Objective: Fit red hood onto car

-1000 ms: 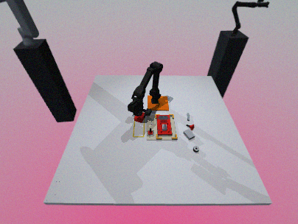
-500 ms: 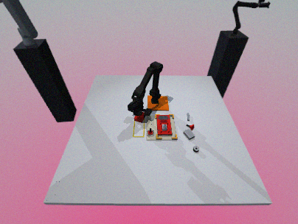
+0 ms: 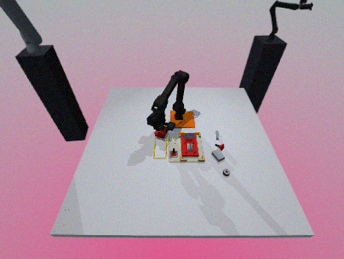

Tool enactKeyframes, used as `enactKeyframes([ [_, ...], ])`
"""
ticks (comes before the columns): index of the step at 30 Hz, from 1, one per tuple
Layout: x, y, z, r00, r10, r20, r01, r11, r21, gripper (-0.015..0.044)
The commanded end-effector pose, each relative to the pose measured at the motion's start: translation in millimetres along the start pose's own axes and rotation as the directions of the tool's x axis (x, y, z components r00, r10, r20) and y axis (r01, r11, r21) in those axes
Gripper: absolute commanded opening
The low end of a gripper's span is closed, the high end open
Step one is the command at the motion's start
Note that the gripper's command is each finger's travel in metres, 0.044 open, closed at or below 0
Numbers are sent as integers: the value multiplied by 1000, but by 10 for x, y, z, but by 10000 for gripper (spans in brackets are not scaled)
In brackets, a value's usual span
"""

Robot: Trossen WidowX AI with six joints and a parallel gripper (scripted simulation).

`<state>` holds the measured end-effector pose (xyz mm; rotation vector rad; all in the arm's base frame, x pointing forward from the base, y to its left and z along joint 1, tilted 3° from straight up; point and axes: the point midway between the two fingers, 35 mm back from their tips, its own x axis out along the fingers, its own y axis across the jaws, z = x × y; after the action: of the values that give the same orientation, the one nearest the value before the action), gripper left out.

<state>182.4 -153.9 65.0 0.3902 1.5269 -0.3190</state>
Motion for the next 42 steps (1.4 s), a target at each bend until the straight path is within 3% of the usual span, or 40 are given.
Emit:
enactKeyframes([
  [1, -168, -3, 13, 1000, -4, 12, 4, 1000, -5, 0],
  [19, -635, 1, 7, 1000, -4, 12, 4, 1000, -5, 0],
  [42, -631, 550, 351, 1000, -12, 19, 14, 994, -111, 0],
])
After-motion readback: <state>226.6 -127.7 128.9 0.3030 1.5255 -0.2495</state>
